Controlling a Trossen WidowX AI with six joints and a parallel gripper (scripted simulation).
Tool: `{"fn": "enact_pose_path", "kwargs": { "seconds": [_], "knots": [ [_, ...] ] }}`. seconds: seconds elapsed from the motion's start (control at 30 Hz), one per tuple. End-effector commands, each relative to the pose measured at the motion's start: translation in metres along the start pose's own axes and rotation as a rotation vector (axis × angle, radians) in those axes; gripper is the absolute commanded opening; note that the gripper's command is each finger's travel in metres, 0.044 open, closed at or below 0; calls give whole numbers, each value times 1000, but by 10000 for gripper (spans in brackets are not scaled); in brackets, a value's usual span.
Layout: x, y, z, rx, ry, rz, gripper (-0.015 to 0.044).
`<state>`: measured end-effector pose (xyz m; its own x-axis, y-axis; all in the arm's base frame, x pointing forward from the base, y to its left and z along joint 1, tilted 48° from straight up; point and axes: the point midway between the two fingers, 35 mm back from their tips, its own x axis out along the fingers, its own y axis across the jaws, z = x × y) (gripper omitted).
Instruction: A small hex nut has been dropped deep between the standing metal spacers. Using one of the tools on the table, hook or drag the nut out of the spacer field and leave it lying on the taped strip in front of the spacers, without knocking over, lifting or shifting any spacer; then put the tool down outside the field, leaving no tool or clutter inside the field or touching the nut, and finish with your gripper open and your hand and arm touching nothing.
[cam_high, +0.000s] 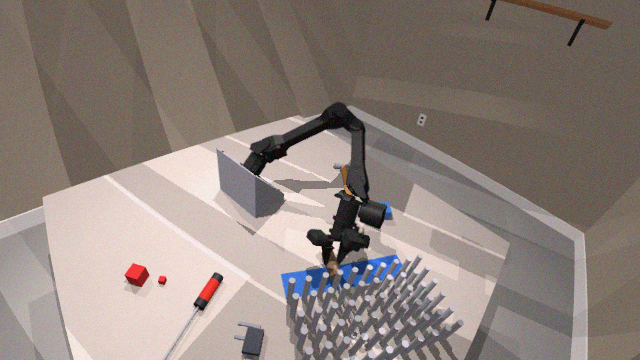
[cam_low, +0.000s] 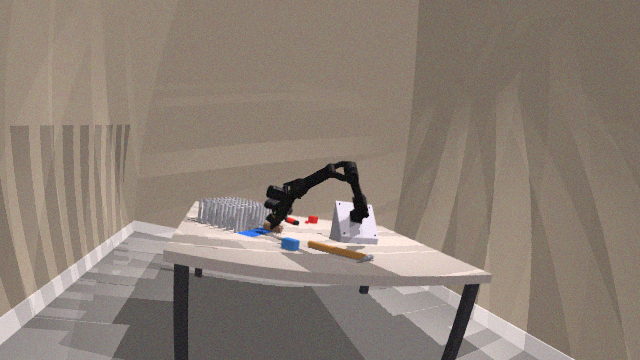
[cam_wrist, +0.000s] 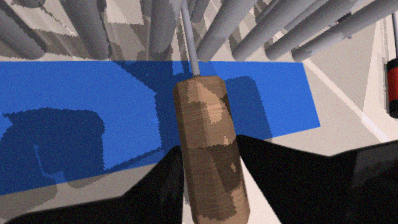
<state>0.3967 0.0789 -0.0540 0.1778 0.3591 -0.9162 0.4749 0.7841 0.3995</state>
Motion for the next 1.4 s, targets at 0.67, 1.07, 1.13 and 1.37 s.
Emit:
{"fn": "enact_pose_path", "kwargs": {
  "seconds": [0.67,1.07,1.13,1.37],
  "knots": [
    [7,-6,0,1,14,-1,0],
    [8,-9,2,1,17,-1,0],
    [9,-9,2,1,18,-1,0],
    [8,-8,2,1,18,-1,0]
  ]
}}
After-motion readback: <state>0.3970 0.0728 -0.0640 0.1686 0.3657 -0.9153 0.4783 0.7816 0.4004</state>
